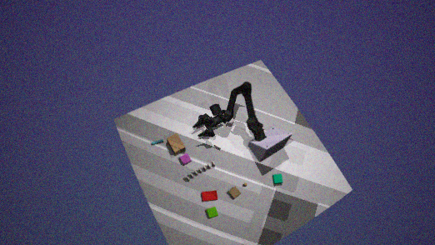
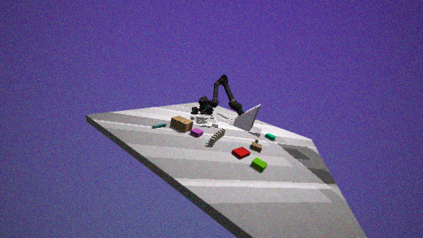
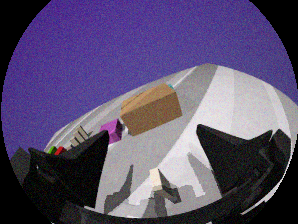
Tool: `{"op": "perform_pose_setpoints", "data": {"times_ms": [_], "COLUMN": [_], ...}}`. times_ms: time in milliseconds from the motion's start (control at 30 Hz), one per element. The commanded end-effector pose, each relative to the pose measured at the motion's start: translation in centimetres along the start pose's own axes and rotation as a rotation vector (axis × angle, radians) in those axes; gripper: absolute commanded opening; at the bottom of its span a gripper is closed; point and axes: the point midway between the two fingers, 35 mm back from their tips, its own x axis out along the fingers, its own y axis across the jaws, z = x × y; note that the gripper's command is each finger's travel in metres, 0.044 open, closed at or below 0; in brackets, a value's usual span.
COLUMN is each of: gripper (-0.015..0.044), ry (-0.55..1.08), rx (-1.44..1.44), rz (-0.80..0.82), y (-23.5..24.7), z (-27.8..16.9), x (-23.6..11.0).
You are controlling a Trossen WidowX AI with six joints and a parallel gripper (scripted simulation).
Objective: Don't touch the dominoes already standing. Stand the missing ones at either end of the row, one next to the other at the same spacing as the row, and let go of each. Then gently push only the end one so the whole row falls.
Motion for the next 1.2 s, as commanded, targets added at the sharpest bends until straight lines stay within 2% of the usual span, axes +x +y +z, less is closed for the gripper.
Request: {"op": "perform_pose_setpoints", "data": {"times_ms": [0, 167, 333, 467, 567, 700, 867, 933, 1067, 1167], "gripper": [0.0440, 0.0440, 0.0440, 0.0440, 0.0440, 0.0440, 0.0440, 0.0440, 0.0440, 0.0440], "ry": [0.084, 0.310, 0.598, 0.585, 0.541, 0.639, 0.848, 0.898, 0.890, 0.872], "rx": [0.263, 0.719, 0.992, 0.947, 0.963, 1.037, 1.116, 1.115, 1.018, 0.993], "rz": [-0.067, -0.238, -0.484, -0.408, -0.317, -0.400, -0.676, -0.839, -1.184, -1.231], "y": [-1.8, -3.4, -3.3, -1.8, 0.7, 1.9, 4.5, 4.5, 3.4, 3.2], "z": [0.6, 0.3, -0.6, 0.9, 4.4, 3.7, 2.7, 2.6, 4.1, 4.6], "x": [2.3, 4.9, 4.8, 5.4, 5.8, 5.7, 3.9, 2.6, -0.3, -0.7]}}
